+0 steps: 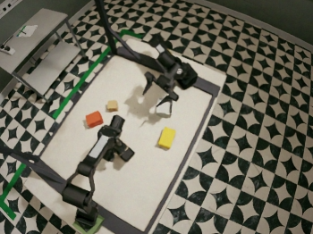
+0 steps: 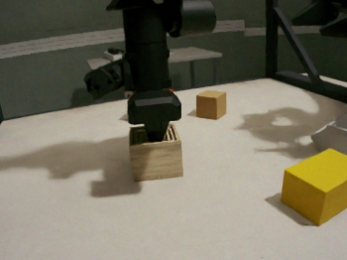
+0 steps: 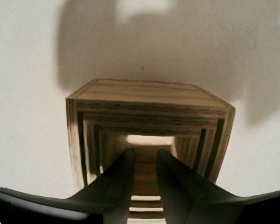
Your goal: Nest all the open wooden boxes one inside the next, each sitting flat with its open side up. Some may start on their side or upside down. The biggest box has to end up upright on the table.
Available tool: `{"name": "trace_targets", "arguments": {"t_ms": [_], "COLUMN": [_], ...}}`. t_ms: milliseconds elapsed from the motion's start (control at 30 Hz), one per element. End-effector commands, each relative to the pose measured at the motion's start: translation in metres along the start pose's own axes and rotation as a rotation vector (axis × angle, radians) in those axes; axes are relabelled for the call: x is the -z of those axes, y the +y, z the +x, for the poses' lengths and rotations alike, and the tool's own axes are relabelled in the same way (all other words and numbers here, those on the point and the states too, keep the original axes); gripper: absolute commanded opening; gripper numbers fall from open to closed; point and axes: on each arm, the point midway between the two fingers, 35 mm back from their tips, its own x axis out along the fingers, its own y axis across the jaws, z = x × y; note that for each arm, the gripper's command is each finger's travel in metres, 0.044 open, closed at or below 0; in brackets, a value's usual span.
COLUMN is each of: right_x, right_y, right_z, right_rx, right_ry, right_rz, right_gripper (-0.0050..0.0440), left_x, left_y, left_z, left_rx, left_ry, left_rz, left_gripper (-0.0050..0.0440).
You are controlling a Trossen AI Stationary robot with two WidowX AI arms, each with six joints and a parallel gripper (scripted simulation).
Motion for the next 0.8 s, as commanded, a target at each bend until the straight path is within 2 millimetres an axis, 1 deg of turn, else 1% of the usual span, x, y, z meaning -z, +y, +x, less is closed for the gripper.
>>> {"name": "trace_targets", "arguments": {"t_ms": [0, 167, 500, 567, 667, 767], "right_x": [0.005, 0.005, 0.005, 0.009, 0.009, 0.009], "right_y": [-0.001, -0.001, -0.001, -0.002, -0.003, -0.003], "right_z": [-0.008, -0.008, -0.009, -0.016, -0.022, -0.026], "right_rx": [0.012, 0.012, 0.013, 0.021, 0.025, 0.028], "right_ry": [0.025, 0.025, 0.027, 0.042, 0.044, 0.042], "right_rz": [0.004, 0.004, 0.016, 0.08, 0.276, 0.389], "right_gripper": [0.0035, 0.0002, 0.0, 0.0, -0.0001, -0.0002], "left_x": [0.001, 0.001, 0.001, 0.001, 0.001, 0.001], "left_y": [0.0, 0.0, 0.0, 0.0, 0.0, 0.0], "left_z": [0.0, 0.0, 0.0, 0.0, 0.0, 0.0], "left_rx": [0.001, 0.001, 0.001, 0.001, 0.001, 0.001], "left_ry": [0.002, 0.002, 0.002, 0.002, 0.002, 0.002], "left_rz": [-0.003, -0.003, -0.003, -0.003, -0.003, -0.003], "left_gripper": [0.04, 0.04, 0.04, 0.04, 0.04, 0.04]}}
